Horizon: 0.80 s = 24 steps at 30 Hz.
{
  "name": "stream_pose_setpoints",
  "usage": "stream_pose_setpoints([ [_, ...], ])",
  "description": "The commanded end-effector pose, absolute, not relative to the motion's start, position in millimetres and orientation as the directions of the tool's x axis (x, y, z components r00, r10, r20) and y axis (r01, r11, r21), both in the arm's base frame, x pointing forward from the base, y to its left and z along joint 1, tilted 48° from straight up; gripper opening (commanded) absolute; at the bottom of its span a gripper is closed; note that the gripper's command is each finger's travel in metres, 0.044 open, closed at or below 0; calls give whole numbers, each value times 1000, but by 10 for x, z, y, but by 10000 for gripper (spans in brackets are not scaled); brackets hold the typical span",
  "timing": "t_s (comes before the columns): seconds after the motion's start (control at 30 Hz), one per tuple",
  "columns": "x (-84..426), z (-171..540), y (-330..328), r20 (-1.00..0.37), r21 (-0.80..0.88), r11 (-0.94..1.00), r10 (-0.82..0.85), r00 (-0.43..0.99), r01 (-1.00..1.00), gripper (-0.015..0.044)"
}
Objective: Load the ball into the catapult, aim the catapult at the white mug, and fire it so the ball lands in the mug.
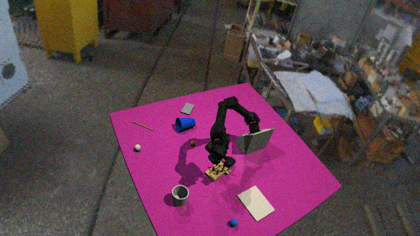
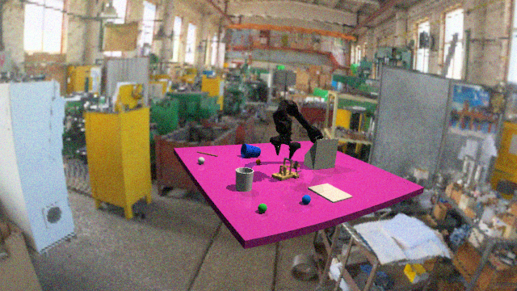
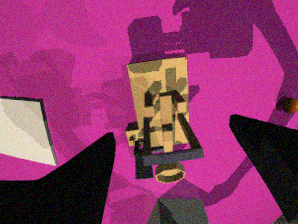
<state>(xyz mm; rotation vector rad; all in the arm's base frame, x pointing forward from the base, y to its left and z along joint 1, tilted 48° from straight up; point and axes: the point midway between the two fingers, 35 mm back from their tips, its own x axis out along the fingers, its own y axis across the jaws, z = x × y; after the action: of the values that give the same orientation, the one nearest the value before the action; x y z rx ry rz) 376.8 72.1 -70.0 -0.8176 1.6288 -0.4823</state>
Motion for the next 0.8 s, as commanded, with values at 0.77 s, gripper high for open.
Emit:
stream_pose_setpoints([
  [0.77,3744,-1082,290,-679,-703,669,-732,-52,-239,440],
])
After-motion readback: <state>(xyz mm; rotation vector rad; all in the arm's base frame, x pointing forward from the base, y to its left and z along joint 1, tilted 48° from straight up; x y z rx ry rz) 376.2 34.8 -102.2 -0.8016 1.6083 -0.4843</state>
